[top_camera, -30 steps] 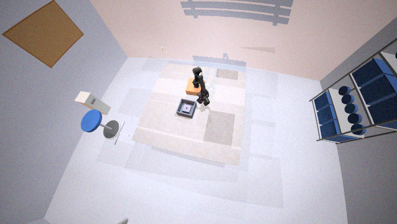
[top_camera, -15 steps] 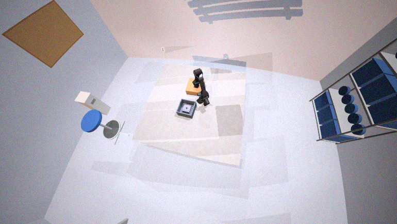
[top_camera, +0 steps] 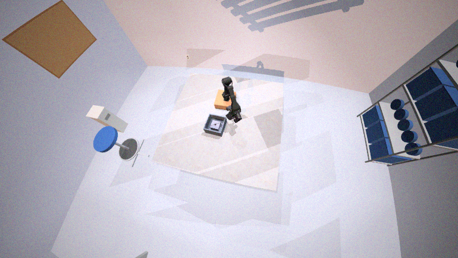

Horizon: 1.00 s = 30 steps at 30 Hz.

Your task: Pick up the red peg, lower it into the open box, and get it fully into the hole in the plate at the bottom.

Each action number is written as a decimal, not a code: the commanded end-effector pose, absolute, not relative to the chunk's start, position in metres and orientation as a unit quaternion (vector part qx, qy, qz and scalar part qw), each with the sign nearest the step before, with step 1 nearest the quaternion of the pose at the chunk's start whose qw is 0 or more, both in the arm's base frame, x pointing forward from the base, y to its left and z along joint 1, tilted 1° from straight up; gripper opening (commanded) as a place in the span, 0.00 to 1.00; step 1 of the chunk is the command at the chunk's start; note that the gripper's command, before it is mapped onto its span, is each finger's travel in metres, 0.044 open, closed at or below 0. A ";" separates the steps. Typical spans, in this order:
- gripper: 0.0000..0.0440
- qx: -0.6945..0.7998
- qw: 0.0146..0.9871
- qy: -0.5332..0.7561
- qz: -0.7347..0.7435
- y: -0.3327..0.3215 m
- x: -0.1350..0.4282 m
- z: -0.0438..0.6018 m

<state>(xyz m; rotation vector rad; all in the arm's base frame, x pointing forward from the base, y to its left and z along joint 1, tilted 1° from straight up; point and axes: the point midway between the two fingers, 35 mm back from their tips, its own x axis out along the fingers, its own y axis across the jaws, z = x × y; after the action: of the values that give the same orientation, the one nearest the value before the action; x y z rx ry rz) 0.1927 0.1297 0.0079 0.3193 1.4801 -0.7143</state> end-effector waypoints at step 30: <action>0.00 0.236 0.692 0.555 -0.396 0.044 0.291 0.091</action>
<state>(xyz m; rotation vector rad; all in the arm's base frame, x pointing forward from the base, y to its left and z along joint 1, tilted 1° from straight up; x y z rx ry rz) 0.2810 0.0584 0.0945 0.5209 1.2487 -0.8659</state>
